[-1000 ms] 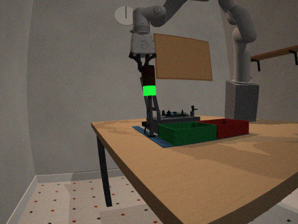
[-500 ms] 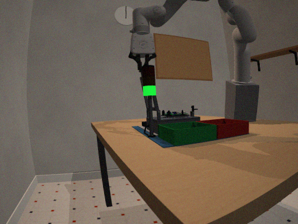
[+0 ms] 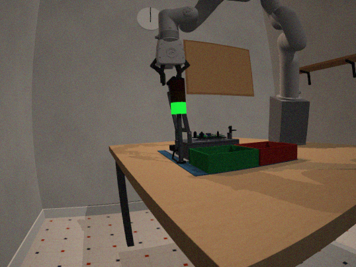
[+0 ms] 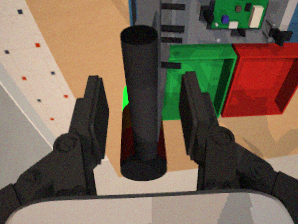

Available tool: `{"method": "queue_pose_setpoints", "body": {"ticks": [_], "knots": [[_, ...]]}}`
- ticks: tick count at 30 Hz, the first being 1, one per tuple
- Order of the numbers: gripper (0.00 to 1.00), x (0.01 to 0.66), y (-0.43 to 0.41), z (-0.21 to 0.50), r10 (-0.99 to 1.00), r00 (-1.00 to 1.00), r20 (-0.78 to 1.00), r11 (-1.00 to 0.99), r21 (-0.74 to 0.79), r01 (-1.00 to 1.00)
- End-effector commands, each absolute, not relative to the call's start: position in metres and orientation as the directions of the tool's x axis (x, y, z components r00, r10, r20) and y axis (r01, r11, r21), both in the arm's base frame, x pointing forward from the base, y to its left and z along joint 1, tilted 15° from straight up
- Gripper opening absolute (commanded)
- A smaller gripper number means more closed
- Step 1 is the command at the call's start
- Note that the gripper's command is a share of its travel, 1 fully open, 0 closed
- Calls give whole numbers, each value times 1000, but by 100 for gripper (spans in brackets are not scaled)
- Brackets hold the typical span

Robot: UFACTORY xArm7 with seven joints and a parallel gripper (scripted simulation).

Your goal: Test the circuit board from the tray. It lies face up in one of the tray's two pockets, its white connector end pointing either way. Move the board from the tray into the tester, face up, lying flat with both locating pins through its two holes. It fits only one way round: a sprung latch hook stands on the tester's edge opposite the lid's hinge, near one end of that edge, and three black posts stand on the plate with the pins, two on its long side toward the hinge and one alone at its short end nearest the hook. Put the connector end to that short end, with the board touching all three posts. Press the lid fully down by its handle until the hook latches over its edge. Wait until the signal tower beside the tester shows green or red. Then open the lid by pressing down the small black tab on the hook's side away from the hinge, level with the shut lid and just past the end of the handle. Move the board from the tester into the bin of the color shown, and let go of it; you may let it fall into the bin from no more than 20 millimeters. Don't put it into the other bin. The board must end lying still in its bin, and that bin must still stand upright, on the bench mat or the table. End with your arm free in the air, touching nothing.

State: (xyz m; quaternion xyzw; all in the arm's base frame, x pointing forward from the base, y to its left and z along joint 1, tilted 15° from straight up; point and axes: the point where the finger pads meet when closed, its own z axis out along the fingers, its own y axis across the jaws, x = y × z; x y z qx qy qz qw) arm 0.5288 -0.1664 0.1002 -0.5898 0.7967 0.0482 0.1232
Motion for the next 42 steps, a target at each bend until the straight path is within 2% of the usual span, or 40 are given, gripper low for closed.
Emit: {"method": "queue_pose_setpoints", "body": {"ticks": [1, 25, 42], "knots": [[51, 530, -168, 102, -928, -274, -252, 301, -73, -951], [51, 530, -168, 104, -928, -274, -252, 301, -73, -951], [51, 523, -178, 149, -928, -274, -252, 301, -73, -951]]}}
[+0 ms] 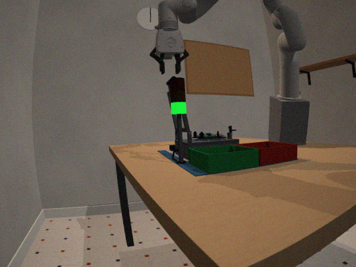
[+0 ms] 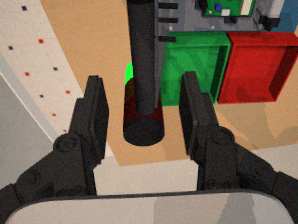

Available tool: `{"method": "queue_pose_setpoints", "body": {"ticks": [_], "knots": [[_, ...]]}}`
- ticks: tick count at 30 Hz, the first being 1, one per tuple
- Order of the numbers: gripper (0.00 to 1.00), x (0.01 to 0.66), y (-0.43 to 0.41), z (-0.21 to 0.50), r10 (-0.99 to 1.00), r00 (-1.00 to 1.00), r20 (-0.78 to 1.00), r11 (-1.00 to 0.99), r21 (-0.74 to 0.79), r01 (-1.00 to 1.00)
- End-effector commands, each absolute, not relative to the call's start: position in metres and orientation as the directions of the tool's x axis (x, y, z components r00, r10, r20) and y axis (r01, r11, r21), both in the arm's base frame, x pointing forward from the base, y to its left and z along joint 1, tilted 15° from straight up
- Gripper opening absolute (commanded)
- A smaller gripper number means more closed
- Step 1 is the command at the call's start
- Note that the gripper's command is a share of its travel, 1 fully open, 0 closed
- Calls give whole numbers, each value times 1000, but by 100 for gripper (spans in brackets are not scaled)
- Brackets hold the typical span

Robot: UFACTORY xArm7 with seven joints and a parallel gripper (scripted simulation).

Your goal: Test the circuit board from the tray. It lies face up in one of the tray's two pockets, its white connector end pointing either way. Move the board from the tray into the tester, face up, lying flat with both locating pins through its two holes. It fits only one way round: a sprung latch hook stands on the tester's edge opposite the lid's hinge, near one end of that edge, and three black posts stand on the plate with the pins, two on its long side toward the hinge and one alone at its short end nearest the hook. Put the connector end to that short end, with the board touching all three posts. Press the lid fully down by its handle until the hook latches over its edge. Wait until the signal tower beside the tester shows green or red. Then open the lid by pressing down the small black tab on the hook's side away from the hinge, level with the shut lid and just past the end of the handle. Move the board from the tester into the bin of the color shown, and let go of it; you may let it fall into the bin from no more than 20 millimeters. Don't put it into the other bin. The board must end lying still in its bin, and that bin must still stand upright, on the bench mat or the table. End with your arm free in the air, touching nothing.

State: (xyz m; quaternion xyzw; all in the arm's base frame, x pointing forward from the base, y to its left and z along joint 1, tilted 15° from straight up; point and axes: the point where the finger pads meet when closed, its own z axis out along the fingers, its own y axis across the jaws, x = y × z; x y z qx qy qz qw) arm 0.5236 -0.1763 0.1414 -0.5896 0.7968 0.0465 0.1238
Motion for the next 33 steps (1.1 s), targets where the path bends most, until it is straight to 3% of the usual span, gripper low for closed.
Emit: {"method": "queue_pose_setpoints", "body": {"ticks": [1, 8, 9, 33], "knots": [[51, 523, -179, 151, -928, -274, -252, 301, -73, -951], [51, 522, -180, 157, -928, -274, -252, 301, -73, -951], [100, 522, -180, 157, -928, -274, -252, 301, -73, -951], [100, 498, -173, 155, -928, -274, -252, 301, -73, -951]]}}
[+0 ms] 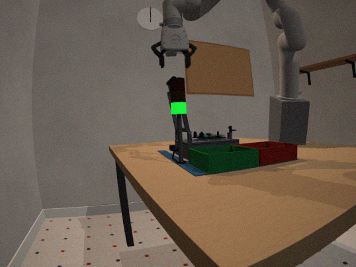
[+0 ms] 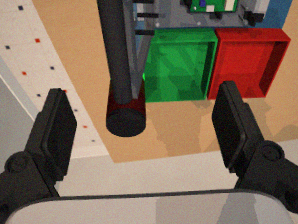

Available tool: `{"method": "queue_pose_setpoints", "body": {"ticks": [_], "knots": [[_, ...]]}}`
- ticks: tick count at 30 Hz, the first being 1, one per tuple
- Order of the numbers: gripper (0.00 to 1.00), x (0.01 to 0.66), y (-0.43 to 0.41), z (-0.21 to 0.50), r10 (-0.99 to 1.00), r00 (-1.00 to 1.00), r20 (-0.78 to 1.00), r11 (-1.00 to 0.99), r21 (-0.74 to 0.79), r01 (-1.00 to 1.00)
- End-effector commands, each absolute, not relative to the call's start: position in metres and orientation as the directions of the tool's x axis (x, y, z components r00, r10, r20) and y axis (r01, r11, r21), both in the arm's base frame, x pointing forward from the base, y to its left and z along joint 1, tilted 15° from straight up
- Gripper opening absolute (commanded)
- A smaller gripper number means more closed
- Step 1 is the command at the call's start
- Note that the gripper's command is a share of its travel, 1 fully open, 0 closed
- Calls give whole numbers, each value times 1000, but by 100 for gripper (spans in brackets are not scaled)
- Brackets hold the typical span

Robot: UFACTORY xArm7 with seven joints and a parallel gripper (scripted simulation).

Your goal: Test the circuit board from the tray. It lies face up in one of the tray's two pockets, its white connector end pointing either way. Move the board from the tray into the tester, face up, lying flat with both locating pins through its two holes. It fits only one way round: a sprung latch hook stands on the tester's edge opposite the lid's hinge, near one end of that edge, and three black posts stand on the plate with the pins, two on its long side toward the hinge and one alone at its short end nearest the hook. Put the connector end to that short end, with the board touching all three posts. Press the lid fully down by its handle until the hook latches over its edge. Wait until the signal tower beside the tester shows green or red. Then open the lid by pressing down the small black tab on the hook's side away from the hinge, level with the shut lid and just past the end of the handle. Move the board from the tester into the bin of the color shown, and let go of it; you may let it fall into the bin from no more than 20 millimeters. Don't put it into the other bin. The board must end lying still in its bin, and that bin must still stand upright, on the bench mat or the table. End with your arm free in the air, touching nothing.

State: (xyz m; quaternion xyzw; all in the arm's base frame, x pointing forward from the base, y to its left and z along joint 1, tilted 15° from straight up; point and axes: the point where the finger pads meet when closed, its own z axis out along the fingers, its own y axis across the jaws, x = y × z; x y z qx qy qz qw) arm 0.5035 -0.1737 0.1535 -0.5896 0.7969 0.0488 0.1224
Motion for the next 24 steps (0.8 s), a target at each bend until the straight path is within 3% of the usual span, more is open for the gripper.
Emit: {"method": "queue_pose_setpoints", "body": {"ticks": [1, 14, 24], "knots": [[100, 492, -171, 155, -928, -274, -252, 301, -73, -951], [100, 414, -146, 149, -928, -274, -252, 301, -73, -951], [100, 395, -140, 147, -928, -274, -252, 301, -73, -951]]}}
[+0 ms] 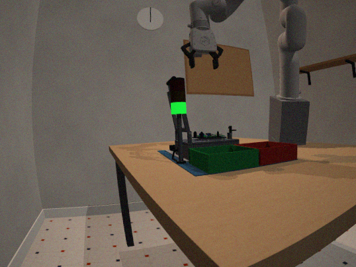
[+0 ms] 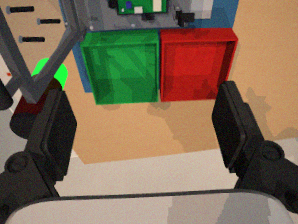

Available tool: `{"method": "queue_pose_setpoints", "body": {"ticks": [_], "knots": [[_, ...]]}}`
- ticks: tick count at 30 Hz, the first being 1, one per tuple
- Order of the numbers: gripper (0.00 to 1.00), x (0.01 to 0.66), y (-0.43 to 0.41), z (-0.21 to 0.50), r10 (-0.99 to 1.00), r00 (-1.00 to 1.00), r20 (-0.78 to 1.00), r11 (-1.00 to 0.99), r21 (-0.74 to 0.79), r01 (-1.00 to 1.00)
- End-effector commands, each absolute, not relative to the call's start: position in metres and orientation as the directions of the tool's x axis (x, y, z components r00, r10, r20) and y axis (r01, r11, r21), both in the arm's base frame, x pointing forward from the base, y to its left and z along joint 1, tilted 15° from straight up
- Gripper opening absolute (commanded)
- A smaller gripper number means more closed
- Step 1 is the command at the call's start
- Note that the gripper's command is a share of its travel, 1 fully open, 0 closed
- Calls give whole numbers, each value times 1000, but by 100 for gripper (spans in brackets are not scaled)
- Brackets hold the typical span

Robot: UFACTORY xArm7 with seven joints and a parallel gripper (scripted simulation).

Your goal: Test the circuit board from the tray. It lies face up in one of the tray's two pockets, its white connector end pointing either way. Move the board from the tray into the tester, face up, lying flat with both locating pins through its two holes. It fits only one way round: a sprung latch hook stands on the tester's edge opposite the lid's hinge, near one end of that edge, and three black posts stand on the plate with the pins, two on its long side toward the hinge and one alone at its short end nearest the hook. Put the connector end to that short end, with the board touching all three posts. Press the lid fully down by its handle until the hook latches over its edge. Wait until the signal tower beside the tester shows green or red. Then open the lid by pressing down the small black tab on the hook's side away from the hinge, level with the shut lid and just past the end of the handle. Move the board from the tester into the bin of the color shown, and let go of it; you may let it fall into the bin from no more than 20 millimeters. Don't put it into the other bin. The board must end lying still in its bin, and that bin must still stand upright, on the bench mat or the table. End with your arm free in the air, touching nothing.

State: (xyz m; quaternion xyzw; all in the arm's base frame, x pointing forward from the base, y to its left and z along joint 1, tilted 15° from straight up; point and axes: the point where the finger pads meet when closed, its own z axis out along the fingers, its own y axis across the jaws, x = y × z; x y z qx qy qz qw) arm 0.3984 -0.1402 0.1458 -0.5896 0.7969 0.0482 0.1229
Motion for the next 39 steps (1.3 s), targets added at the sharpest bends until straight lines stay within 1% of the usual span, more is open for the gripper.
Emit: {"method": "queue_pose_setpoints", "body": {"ticks": [1, 14, 24, 26, 39], "knots": [[100, 395, -140, 147, -928, -274, -252, 301, -73, -951], [100, 397, -137, 135, -928, -274, -252, 301, -73, -951], [100, 404, -126, 86, -928, -274, -252, 301, -73, -951], [100, 404, -126, 86, -928, -274, -252, 301, -73, -951], [100, 416, -109, 11, -928, -274, -252, 301, -73, -951]]}}
